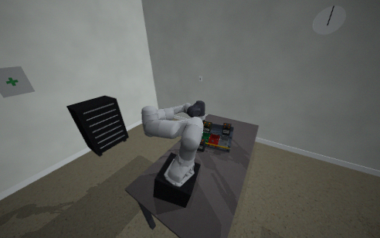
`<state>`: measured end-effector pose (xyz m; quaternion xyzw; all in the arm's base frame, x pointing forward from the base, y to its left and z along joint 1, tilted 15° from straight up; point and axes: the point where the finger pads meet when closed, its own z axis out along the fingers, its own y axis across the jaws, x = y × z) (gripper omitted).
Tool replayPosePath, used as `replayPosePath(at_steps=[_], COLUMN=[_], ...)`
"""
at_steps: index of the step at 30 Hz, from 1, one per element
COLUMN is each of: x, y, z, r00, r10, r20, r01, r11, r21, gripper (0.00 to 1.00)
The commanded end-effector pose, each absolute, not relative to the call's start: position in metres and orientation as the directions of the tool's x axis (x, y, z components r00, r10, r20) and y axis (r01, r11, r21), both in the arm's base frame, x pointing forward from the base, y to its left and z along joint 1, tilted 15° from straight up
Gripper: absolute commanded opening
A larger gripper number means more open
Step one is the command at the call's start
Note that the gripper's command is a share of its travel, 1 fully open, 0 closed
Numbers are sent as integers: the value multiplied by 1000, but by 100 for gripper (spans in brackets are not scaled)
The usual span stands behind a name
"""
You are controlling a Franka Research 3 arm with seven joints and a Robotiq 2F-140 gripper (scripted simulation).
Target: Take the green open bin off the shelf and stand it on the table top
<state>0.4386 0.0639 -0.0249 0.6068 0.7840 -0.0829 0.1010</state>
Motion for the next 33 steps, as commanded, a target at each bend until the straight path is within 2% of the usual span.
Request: replayPosePath(at_steps=[1, 9, 13, 33], x=[438, 438, 438, 439], y=[64, 64, 64, 64], z=[-24, -25, -24, -24], r00=[-369, -331, -406, -406], r10=[895, 908, 880, 880], r20=[-250, -255, -248, -248], r01=[928, 942, 912, 912], r11=[370, 335, 406, 406], r21=[-41, -31, -51, -51], gripper=[57, 57, 57, 57])
